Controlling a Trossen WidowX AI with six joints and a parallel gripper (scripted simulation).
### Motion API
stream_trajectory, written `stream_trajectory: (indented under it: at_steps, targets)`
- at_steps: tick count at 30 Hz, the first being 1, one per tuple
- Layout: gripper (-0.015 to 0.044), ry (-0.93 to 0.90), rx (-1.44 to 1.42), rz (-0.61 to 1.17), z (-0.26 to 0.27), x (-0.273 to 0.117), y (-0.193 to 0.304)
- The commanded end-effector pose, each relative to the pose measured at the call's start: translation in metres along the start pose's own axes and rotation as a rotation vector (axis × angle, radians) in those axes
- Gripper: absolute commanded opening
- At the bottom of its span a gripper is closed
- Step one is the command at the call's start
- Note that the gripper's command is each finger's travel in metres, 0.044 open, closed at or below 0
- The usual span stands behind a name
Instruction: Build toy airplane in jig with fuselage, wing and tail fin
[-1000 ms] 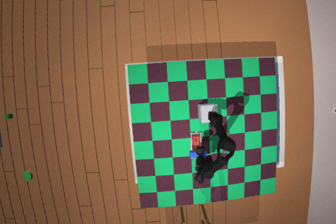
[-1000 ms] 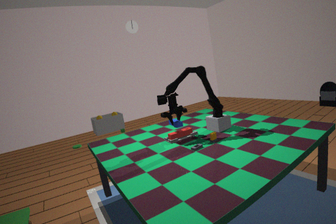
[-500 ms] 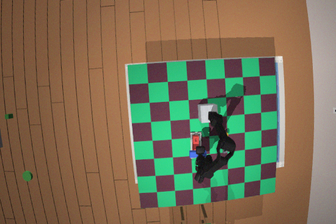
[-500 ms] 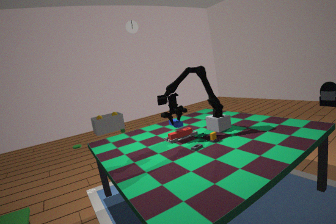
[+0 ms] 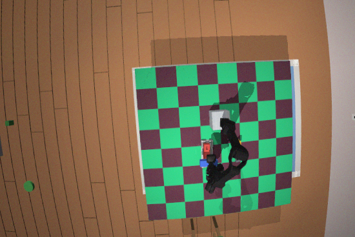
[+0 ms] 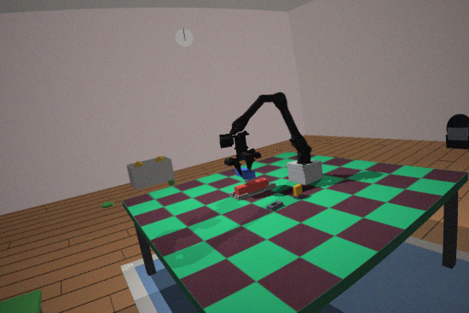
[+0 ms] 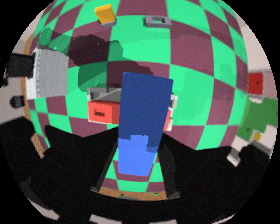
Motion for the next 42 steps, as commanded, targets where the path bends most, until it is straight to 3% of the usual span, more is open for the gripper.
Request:
stream_trajectory:
  at_steps: [1,23,28,33,42]
  targets:
    - [0.0195,-0.007,-0.004,0.003,0.001,0.008,0.0]
    - [0.0195,-0.007,-0.004,0.003,0.002,0.034,0.0]
    - [0.0161,-0.005,0.0,-0.002,0.001,0.032,0.0]
    - [0.003,-0.005,0.0,-0.002,0.001,0.032,0.0]
    - [0.0266,-0.005,0.0,-0.002,0.001,0.032,0.0]
Point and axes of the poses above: the point midway between the two fingers, 35 mm back from their tips, its own x axis out along the fingers, its own z axis across the jaws, y = z × x, the point moved 5 cm from there along -x, back along the fingers, and after that the axes turned 1 degree about -x, right-handed, at the moved point
